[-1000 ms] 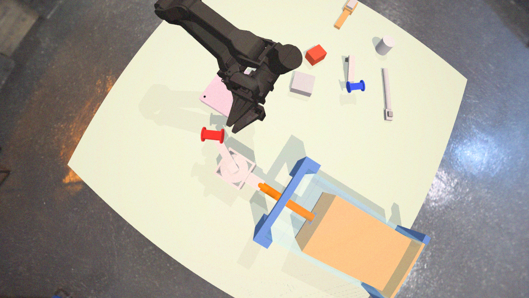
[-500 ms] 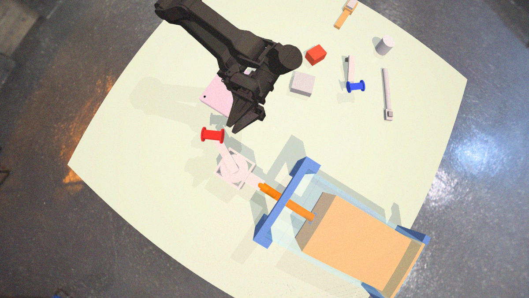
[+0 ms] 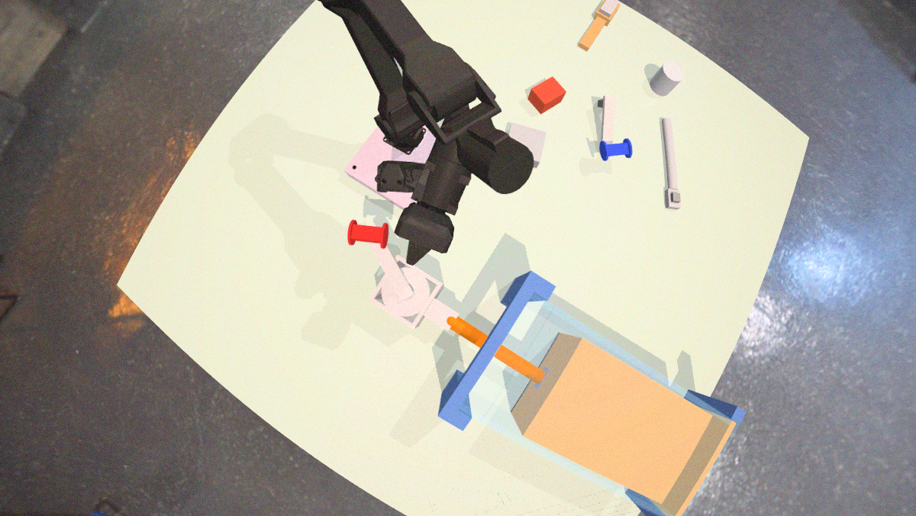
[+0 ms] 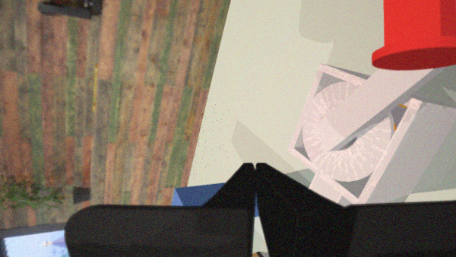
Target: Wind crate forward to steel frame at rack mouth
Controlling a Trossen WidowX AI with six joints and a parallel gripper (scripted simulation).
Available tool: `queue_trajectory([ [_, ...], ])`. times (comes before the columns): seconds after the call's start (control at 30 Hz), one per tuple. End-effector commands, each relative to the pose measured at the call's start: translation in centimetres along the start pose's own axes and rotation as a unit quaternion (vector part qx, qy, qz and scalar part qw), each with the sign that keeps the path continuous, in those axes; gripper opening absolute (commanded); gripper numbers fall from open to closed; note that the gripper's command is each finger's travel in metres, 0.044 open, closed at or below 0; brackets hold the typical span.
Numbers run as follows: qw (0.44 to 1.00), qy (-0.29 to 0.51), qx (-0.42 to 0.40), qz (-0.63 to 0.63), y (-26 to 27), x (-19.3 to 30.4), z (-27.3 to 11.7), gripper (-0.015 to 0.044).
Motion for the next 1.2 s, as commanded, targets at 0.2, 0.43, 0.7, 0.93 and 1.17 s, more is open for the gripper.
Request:
queue_trajectory([
  [0.2,0.951,0.037,0.306,0.011,-0.9,-1.3,0.0,0.0000],
  [0.43,0.873,0.093,0.478,0.031,0.2,-0.7,0.7,0.0000],
  [0.7,0.870,0.096,0.483,0.030,0.1,-0.8,0.9,0.0000],
  [0.93,0.870,0.096,0.483,0.030,0.1,-0.8,0.9,0.0000],
  [1.17,0.870,0.096,0.483,0.030,0.1,-0.8,0.9,0.0000],
])
Point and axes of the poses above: the point midway between the two fingers, 35 mm back from their tips, its own z axis out along the fingers, its own y axis across the jaws, x = y × z, the point moved 1 cm from there along -z, back along the fingers, and after that the axes turned 2 degrees about -z, right-handed, at the moved point
